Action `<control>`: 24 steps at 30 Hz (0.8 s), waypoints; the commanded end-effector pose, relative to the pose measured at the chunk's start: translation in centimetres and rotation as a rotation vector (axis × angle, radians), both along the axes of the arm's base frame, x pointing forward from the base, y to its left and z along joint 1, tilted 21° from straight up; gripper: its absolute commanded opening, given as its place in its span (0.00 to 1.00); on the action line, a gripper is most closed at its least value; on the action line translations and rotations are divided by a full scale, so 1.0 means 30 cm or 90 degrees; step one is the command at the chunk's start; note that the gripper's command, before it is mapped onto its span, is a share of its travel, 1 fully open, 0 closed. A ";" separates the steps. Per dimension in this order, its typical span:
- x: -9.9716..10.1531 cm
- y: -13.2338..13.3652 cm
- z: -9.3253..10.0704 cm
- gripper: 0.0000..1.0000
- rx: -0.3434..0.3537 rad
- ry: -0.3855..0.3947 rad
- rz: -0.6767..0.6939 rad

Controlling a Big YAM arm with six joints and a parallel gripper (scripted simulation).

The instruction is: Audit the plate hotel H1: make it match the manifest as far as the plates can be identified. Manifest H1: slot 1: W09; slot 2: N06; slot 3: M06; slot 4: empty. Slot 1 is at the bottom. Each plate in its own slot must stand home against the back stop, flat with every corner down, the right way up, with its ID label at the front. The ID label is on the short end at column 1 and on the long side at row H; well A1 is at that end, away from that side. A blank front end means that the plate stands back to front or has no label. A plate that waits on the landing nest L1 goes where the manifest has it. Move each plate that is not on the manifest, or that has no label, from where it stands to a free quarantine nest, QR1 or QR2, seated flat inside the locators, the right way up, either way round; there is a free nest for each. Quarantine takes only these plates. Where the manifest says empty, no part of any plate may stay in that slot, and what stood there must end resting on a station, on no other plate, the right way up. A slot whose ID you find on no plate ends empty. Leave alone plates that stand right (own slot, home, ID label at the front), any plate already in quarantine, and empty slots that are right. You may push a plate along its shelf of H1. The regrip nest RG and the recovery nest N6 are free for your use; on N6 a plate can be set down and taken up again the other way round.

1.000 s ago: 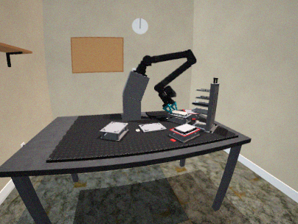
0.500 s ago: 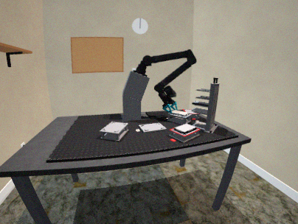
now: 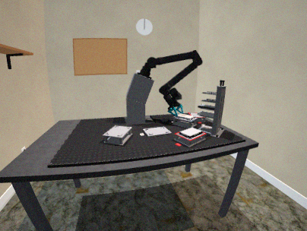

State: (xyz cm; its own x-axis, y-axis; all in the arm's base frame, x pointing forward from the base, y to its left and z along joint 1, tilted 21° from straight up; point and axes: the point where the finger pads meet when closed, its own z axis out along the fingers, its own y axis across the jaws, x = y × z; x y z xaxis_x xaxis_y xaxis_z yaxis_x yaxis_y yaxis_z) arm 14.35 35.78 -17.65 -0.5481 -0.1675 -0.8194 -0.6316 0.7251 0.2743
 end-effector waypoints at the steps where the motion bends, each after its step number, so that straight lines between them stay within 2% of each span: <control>1: -0.005 -0.049 0.060 1.00 0.000 0.002 -0.006; 24: -0.010 -0.107 0.139 1.00 -0.016 0.005 -0.007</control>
